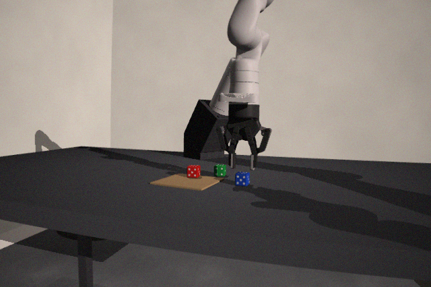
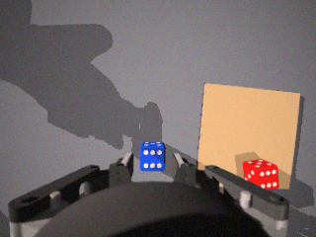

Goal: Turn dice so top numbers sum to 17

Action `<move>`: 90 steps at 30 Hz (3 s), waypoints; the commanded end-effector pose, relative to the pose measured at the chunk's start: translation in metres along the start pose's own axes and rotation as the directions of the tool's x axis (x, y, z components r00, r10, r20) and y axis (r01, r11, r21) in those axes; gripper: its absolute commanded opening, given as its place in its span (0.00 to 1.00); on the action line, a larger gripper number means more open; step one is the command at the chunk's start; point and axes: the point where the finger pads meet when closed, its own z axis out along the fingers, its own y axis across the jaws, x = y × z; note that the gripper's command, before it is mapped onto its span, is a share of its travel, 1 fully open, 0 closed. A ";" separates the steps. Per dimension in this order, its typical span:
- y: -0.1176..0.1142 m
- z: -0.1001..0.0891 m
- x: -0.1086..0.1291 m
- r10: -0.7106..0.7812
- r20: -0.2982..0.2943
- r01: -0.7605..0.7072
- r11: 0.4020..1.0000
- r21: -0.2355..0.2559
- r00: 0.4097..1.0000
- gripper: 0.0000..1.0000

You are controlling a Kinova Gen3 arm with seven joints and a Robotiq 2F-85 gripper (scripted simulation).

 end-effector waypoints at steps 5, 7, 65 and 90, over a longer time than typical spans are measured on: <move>0.000 0.000 0.000 0.000 -0.001 0.000 1.000 0.000 1.000 0.46; 0.000 0.000 0.000 0.000 -0.001 0.000 1.000 0.000 1.000 0.46; 0.000 0.036 0.000 0.000 -0.001 0.000 1.000 0.000 1.000 0.46; 0.000 0.036 0.000 0.000 -0.001 0.000 1.000 0.000 1.000 0.26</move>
